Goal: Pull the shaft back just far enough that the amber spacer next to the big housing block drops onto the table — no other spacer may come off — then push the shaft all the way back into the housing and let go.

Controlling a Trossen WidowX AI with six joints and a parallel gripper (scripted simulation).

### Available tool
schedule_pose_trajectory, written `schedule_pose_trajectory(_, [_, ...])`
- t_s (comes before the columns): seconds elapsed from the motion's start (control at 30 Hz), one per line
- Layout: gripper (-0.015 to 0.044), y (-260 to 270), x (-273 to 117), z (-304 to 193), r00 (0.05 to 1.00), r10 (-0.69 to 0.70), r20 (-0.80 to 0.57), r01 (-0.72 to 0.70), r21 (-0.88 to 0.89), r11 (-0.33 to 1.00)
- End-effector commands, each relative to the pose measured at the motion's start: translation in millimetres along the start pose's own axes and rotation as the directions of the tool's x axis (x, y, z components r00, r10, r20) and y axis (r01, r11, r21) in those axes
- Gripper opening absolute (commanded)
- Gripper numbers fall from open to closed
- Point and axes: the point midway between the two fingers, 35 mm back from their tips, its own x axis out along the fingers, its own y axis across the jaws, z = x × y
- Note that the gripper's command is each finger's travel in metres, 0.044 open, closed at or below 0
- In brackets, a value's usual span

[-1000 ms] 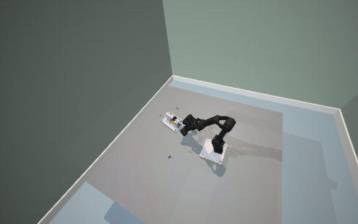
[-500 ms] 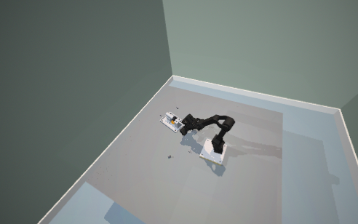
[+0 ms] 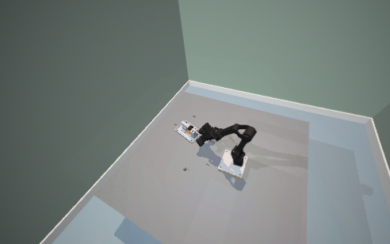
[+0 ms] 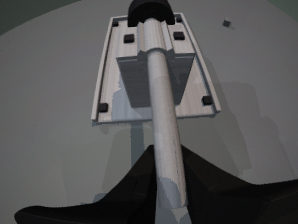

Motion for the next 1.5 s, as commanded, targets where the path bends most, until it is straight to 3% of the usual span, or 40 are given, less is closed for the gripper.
schedule_pose_trajectory(0.0, [0.0, -0.4, 2.3, 6.5, 1.0, 0.0, 0.013, 0.0, 0.001, 1.0])
schedule_pose_trajectory(1.47, [0.0, -0.5, 1.7, 6.6, 1.0, -0.001, 0.013, 0.0, 0.001, 1.0])
